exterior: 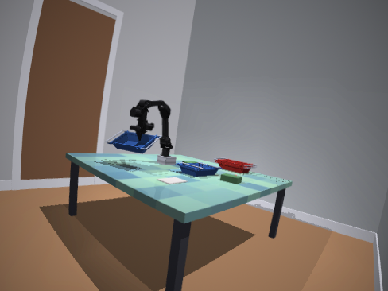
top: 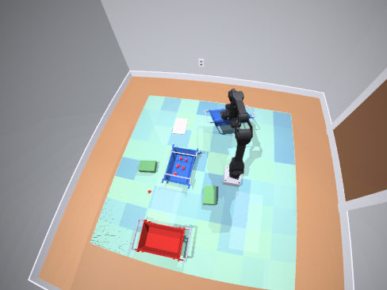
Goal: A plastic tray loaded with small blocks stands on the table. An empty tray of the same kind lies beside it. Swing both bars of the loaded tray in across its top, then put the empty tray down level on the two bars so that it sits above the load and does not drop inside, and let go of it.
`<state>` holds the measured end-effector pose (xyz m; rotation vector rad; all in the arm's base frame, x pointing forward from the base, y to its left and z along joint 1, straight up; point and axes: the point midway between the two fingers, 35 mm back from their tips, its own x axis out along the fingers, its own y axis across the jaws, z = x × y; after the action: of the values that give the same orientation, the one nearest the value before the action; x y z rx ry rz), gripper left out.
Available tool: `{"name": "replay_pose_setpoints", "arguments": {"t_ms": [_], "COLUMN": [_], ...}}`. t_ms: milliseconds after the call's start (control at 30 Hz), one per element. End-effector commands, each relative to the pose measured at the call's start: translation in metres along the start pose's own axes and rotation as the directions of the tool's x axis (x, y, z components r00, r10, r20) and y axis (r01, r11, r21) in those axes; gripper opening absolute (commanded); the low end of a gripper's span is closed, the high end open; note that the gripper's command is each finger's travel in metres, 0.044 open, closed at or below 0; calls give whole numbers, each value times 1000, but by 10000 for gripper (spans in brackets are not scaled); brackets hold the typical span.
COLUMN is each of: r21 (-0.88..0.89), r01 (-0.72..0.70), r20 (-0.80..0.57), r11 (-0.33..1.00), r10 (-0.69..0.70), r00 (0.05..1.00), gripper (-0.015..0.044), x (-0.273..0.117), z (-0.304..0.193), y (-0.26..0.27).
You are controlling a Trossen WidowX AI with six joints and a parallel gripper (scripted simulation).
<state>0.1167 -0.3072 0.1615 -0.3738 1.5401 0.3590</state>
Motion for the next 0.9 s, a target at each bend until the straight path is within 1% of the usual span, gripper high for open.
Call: {"name": "replay_pose_setpoints", "arguments": {"t_ms": [0, 867], "r21": [-41, -321], "r01": [20, 21], "r20": [-1, 9], "r11": [999, 947], "r10": [-20, -19], "r00": [1000, 1000], "gripper": [0, 0], "x": [-5, -5], "z": [15, 117], "y": [-4, 7]}}
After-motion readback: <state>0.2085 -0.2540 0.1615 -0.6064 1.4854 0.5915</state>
